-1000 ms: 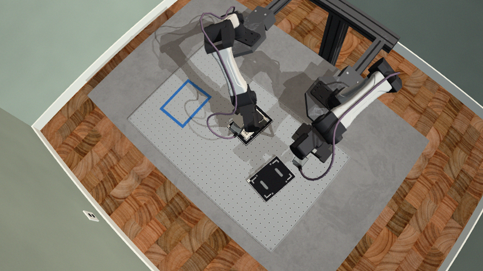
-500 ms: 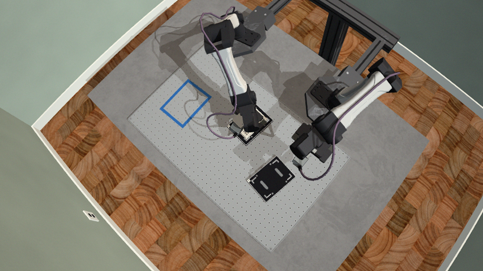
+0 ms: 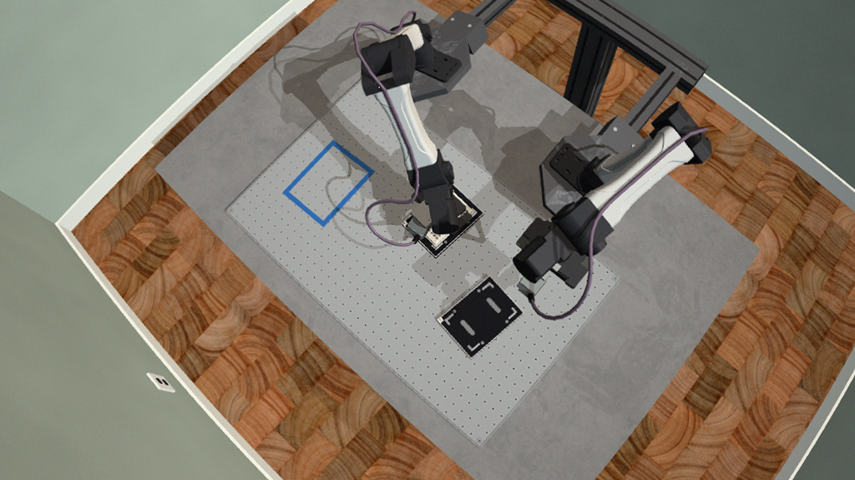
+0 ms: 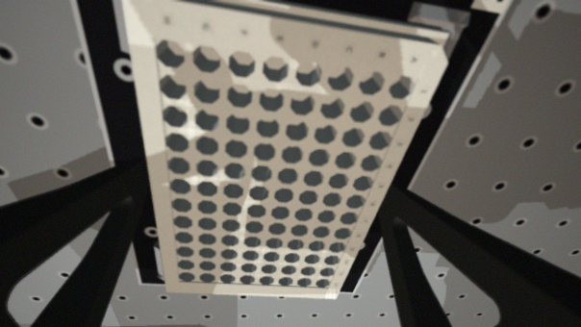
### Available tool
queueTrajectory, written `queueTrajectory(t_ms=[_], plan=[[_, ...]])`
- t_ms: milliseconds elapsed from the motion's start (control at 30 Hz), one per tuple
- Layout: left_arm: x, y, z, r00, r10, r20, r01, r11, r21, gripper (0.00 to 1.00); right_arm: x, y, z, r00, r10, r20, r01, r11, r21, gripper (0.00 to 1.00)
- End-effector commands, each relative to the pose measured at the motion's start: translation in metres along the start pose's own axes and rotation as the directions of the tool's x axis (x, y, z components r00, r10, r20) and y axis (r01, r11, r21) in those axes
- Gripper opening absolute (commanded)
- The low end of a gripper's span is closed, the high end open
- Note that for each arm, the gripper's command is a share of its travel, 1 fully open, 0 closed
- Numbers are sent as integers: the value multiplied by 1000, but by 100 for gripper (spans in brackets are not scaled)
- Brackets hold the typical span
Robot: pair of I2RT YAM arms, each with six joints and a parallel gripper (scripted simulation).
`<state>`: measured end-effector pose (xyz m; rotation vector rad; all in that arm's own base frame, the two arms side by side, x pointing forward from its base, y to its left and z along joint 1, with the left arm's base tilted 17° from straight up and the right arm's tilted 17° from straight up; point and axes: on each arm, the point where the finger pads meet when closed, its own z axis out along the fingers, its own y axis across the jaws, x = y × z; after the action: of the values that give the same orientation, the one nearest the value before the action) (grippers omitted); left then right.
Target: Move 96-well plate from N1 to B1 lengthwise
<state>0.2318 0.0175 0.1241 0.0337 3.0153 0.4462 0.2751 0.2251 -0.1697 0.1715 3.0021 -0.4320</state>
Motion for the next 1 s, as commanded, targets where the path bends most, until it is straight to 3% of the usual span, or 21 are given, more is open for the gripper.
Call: queueTrajectory(t_ms=[0,967], plan=[[1,0,-1,1000,10,-4,-10,1000,1,100,5,-5,12,1000,-1,-9,1,1000,19,100],[1,0,-1,1000,10,-4,-10,1000,1,100,6,0,11,1000,-4,-4,4,1000,13,100]])
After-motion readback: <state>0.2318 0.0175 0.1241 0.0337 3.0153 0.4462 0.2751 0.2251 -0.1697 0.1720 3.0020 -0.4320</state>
